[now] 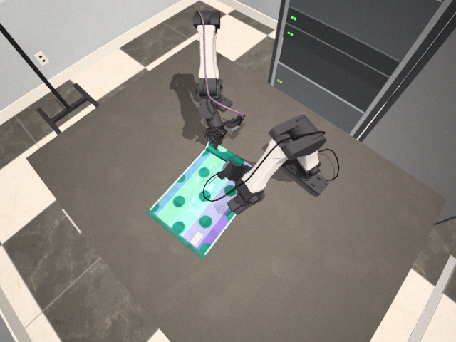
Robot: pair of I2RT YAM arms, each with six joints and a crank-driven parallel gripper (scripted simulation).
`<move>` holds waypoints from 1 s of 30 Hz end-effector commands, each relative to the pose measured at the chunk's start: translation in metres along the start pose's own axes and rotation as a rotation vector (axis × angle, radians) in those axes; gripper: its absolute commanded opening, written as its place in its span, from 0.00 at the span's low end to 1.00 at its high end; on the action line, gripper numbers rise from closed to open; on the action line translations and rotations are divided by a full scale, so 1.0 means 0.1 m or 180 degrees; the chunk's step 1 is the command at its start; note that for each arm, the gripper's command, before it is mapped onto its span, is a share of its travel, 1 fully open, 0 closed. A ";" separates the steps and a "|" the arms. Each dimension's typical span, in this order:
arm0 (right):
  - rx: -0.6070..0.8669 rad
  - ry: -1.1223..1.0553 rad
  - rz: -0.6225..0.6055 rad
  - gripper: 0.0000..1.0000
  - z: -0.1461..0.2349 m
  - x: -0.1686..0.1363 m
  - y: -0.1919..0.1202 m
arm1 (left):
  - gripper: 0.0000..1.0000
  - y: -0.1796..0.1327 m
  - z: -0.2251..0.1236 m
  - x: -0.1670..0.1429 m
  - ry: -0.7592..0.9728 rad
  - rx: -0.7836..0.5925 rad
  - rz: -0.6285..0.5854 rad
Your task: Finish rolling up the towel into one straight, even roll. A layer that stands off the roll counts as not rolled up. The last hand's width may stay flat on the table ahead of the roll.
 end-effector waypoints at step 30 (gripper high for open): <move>0.0514 0.0391 0.0015 0.12 -0.01 -0.02 0.02 | 0.85 -0.65 -0.02 0.01 0.0014 0.0009 0.0048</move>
Point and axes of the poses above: on each arm, the point where the finger pads meet when closed, its own y axis out along the fingers, its own z axis across the jaws, x = y × z, the point moved 4 cm from there along -y, back along the fingers, and after that the axes turned 4 degrees about -y, right-handed, at the moved point
